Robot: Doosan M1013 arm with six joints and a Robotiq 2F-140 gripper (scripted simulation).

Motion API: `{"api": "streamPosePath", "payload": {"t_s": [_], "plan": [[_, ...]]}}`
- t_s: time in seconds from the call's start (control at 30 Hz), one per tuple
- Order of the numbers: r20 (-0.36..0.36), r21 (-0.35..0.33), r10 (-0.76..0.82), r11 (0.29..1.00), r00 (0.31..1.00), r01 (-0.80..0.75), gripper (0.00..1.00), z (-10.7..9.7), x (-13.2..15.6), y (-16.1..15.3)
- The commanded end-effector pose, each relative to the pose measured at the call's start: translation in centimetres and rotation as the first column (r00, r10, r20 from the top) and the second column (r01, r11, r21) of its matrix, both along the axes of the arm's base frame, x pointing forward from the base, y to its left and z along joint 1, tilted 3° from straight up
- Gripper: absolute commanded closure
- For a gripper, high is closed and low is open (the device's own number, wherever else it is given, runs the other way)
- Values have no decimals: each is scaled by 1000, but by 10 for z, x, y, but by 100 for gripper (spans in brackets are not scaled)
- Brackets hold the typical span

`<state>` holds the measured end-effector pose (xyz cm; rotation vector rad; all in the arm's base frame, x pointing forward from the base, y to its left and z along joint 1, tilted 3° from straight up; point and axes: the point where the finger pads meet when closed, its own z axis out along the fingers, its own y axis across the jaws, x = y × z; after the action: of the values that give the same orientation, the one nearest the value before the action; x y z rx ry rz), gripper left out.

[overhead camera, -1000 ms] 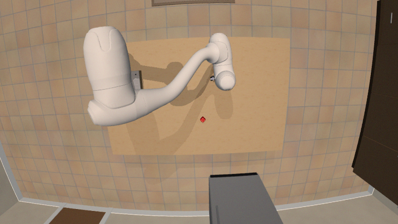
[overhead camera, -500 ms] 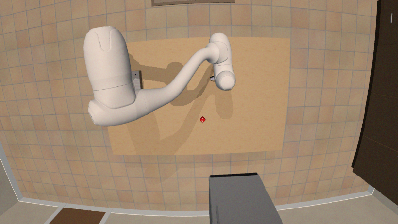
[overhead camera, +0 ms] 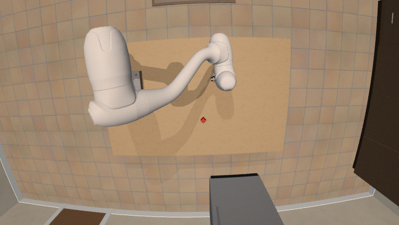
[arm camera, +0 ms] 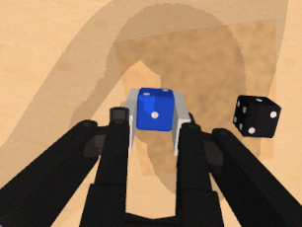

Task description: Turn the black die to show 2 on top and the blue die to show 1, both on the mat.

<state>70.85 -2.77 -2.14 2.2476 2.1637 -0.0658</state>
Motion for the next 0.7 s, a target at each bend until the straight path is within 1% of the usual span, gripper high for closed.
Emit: {"api": "streamPosePath", "payload": {"t_s": [0.0, 0.4, 0.43, 0.5, 0.53, 0.67], "plan": [[0, 0, 0, 1000, 1000, 0, 76, 0, 0, 0], [0, 0, 0, 1000, 1000, 0, 76, 0, 0, 0], [0, 0, 0, 1000, 1000, 0, 74, 0, 0, 0], [0, 0, 0, 1000, 1000, 0, 74, 0, 0, 0], [0, 0, 0, 1000, 1000, 0, 71, 0, 0, 0], [0, 0, 0, 1000, 1000, 0, 71, 0, 0, 0]]}}
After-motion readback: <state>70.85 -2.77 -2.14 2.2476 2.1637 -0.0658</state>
